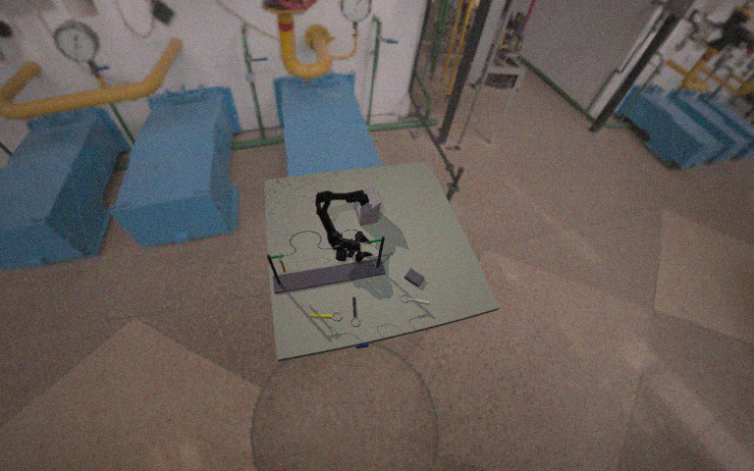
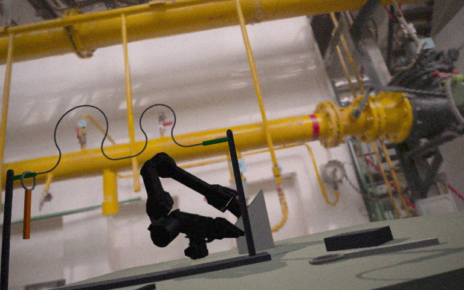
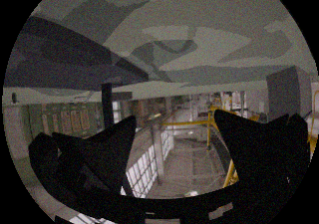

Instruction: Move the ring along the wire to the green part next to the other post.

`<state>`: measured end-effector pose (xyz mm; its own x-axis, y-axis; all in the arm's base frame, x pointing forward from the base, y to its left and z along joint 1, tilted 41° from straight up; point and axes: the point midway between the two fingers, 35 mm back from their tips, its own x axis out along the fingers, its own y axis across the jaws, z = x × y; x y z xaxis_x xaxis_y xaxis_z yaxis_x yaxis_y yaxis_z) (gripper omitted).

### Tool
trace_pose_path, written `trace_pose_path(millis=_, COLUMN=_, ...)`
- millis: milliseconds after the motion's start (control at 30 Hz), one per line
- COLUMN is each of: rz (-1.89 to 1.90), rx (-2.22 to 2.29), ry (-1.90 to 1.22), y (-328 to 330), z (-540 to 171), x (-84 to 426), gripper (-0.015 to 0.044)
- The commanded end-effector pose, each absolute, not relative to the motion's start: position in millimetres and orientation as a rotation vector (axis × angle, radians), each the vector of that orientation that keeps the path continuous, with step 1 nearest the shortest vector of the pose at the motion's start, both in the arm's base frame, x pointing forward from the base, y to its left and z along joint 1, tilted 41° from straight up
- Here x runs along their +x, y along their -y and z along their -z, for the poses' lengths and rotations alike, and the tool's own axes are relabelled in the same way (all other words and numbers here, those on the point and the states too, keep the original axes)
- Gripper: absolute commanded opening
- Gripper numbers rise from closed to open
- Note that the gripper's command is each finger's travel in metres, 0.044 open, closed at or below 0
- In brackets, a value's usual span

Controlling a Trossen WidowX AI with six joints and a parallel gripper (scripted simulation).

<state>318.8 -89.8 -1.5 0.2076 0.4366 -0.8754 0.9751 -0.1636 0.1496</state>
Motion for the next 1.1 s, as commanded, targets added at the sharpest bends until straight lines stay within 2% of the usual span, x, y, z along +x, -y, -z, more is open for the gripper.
trace_pose_path(millis=0, rz=0.893, rx=1.726, ry=-1.327, y=90, z=1, x=320, gripper=0.0374)
trace_pose_path(millis=267, rz=0.562, rx=1.633, ry=-1.049, y=139, z=-53, x=373, gripper=0.0164)
trace_pose_path(millis=500, rz=0.269, rx=1.384, ry=-0.748, y=195, z=-128, x=409, gripper=0.0160)
trace_pose_path(millis=700, rz=0.115, rx=1.109, ry=-0.547, y=239, z=-180, x=418, gripper=0.0160)
trace_pose_path(millis=867, rz=0.025, rx=0.807, ry=-0.380, y=280, z=-223, x=412, gripper=0.0160)
trace_pose_path(millis=1067, rz=-0.028, rx=0.306, ry=-0.174, y=341, z=-279, x=382, gripper=0.0160)
